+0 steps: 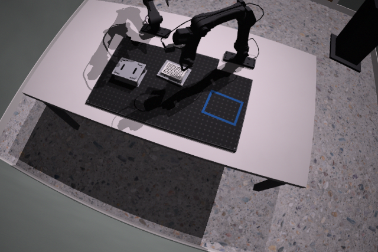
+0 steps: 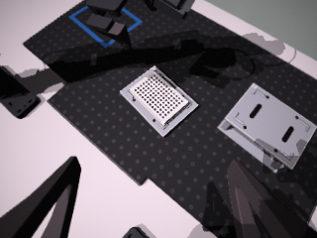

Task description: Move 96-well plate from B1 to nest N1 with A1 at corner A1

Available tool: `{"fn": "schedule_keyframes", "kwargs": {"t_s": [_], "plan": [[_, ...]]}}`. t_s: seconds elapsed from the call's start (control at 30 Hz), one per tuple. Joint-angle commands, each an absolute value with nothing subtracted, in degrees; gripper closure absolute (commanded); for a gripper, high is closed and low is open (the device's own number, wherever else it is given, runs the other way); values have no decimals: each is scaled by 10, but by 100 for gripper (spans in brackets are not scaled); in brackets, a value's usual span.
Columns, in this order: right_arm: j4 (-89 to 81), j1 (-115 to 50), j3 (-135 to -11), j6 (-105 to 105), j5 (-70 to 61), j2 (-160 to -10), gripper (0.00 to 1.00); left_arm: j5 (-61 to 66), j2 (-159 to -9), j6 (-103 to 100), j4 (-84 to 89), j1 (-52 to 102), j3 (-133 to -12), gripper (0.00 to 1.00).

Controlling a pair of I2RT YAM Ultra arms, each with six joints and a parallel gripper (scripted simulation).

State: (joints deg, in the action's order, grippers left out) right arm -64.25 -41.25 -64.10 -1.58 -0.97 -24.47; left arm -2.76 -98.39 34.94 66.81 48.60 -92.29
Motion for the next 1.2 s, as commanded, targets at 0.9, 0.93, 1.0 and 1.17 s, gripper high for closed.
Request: {"fn": "schedule_keyframes", "kwargs": {"t_s": [0.9, 0.93, 1.0, 1.17], "plan": [[-231, -423, -444, -25, 3, -624, 0, 45, -565, 154, 202, 127, -624, 0], [-222, -424, -438, -25, 3, -634, 0, 46, -561, 142, 186, 114, -619, 0], [-202, -424, -430, -25, 4, -655, 0, 45, -556, 118, 153, 89, -611, 0], [-166, -426, -410, -25, 5, -701, 0, 27, -569, 45, 67, 31, -598, 0]]}}
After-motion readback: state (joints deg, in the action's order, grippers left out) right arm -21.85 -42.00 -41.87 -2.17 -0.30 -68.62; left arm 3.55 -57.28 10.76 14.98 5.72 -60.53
